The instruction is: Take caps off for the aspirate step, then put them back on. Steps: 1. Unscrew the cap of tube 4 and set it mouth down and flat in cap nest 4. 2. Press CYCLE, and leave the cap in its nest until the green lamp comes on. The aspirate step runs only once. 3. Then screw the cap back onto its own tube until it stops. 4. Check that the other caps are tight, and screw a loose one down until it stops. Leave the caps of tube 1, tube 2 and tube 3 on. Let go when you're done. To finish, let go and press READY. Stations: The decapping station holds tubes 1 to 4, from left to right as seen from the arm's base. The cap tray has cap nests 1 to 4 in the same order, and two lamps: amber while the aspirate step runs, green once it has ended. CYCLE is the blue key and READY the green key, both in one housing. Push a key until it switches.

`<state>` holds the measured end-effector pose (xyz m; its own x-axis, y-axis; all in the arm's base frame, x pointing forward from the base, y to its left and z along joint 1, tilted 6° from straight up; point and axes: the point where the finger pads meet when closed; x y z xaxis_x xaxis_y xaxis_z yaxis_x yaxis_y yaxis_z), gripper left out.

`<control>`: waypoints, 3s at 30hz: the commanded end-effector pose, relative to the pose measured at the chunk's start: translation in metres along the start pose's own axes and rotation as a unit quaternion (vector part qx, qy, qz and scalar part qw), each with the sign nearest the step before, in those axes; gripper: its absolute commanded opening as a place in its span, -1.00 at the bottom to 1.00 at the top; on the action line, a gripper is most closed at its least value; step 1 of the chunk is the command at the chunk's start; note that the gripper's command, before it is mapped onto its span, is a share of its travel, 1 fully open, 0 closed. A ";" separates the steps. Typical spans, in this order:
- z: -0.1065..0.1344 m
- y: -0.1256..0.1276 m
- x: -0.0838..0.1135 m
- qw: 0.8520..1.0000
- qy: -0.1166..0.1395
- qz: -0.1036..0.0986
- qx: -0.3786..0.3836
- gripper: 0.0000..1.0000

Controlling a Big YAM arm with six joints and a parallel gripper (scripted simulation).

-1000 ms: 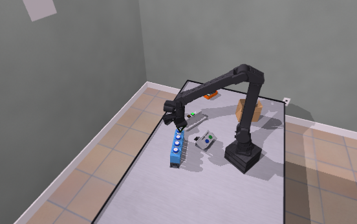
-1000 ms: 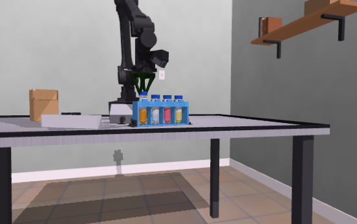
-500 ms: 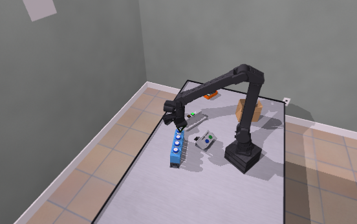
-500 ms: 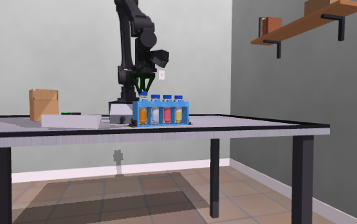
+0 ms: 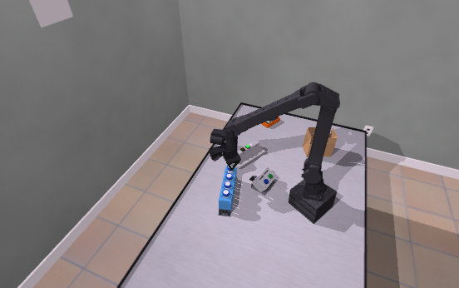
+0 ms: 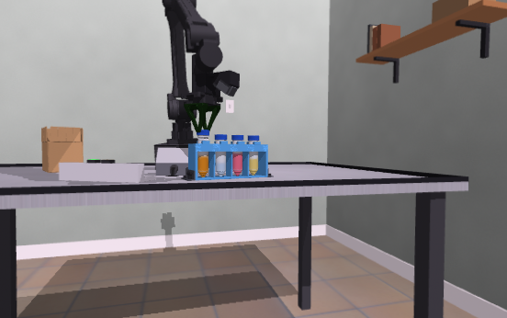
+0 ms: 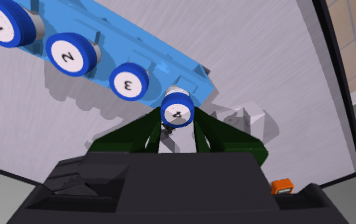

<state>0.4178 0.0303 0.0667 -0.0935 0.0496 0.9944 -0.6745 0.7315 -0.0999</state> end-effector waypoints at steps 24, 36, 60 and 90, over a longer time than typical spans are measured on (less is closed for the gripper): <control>0.003 -0.002 -0.014 1.000 0.002 -0.001 0.003 -1.00; 0.003 -0.002 -0.014 1.000 0.002 -0.001 0.003 -1.00; -0.001 -0.008 -0.010 1.000 -0.002 0.003 0.001 -1.00; -0.014 -0.019 0.000 1.000 -0.014 0.013 0.000 -1.00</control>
<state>0.4176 0.0302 0.0608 -0.0933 0.0496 0.9944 -0.6746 0.7314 -0.0998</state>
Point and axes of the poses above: the point where the finger pads meet when closed, its own x axis back along the fingers, its own y axis across the jaws, z = x × y
